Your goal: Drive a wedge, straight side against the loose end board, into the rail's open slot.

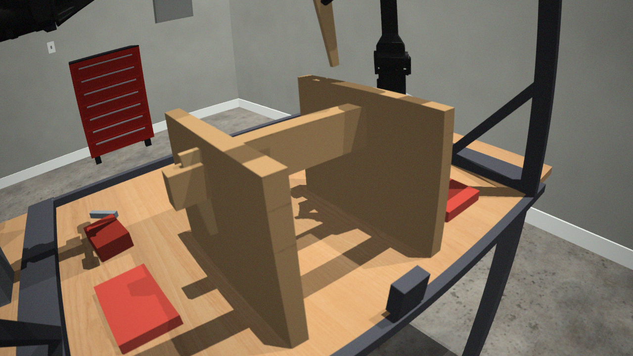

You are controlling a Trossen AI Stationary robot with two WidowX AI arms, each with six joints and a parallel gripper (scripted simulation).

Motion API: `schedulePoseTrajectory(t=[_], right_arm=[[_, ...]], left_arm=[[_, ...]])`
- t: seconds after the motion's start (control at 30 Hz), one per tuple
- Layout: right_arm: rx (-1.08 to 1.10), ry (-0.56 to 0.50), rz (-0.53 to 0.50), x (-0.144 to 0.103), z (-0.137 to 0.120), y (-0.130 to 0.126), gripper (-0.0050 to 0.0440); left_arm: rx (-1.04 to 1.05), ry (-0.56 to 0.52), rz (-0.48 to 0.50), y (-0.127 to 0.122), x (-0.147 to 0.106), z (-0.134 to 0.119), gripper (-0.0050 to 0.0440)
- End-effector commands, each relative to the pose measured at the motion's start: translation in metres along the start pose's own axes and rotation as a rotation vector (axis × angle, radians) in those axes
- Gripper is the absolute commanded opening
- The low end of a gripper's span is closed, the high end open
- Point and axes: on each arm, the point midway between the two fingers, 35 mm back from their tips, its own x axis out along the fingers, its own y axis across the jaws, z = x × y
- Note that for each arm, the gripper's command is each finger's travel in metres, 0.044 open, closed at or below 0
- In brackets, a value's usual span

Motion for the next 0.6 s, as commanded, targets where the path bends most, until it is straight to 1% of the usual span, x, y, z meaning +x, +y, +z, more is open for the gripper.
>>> schedulePoseTrajectory(t=[0.0, 0.3, 0.37, 0.4, 0.43, 0.47, 0.5, 0.57], right_arm=[[-0.029, 0.091, -0.048, -0.037, 0.014, -0.007, 0.001], [-0.092, 0.242, -0.135, -0.087, 0.047, -0.016, 0.001], [-0.092, 0.242, -0.135, -0.087, 0.047, -0.016, 0.001], [-0.1, 0.255, -0.142, -0.091, 0.051, -0.017, 0.001], [-0.126, 0.225, -0.065, -0.061, 0.06, -0.016, 0.001], [-0.123, 0.193, -0.045, -0.041, 0.065, -0.016, 0.001], [-0.107, 0.196, -0.092, -0.045, 0.065, -0.022, 0.001], [-0.104, 0.198, -0.102, -0.04, 0.071, -0.021, 0.001]], left_arm=[[0.0, -0.028, -0.001, 0.0, 0.0, 0.013, -0.005], [0.0, -0.028, -0.001, 0.0, 0.0, 0.013, -0.005], [0.0, -0.028, -0.001, 0.0, 0.0, 0.013, -0.005], [0.0, -0.028, -0.001, 0.0, 0.0, 0.013, -0.005], [0.0, -0.028, -0.001, 0.0, 0.0, 0.013, -0.005], [0.0, -0.028, -0.001, 0.0, 0.0, 0.013, -0.005], [0.0, -0.028, -0.001, 0.0, 0.0, 0.013, -0.005], [0.0, -0.028, -0.001, 0.0, 0.0, 0.013, -0.005]])
